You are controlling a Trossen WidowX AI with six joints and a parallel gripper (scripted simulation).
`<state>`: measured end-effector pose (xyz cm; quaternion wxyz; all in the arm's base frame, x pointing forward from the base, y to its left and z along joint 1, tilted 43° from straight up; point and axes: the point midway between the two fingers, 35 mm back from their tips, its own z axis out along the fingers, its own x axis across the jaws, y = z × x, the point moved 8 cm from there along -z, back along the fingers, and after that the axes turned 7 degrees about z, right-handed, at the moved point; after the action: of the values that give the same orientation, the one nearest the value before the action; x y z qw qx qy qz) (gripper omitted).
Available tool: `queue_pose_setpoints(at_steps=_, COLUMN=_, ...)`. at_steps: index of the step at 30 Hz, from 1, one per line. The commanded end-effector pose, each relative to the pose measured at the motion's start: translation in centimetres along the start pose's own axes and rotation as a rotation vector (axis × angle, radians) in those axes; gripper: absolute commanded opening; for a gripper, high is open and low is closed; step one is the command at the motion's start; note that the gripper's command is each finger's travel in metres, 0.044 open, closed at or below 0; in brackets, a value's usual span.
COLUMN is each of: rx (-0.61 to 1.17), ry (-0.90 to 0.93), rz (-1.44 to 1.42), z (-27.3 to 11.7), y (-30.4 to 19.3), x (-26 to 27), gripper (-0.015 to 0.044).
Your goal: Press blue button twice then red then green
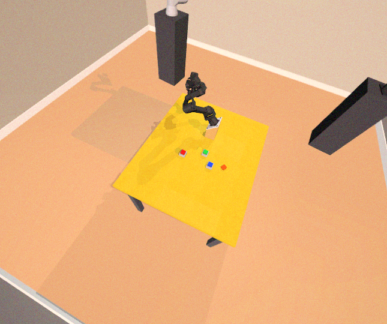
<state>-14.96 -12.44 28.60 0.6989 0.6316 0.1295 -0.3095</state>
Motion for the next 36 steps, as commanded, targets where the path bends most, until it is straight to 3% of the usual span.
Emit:
queue_pose_setpoints(at_steps=1, rx=-0.001, ry=0.002, rz=0.003, z=0.1, y=0.0, x=0.0, gripper=0.04)
queue_pose_setpoints(at_steps=11, rx=-0.038, ry=0.243, rz=0.266, z=5.8, y=1.6, x=3.9, gripper=0.04)
queue_pose_setpoints(at_steps=22, rx=0.02, ry=0.632, rz=0.521, z=11.1, y=6.3, x=13.3, gripper=0.04)
queue_pose_setpoints(at_steps=29, rx=0.11, ry=0.893, rz=0.597, z=11.4, y=10.5, x=20.9, gripper=0.04)
queue_pose_setpoints(at_steps=36, rx=0.222, ry=1.147, rz=0.591, z=8.6, y=15.0, x=28.7, gripper=0.04)
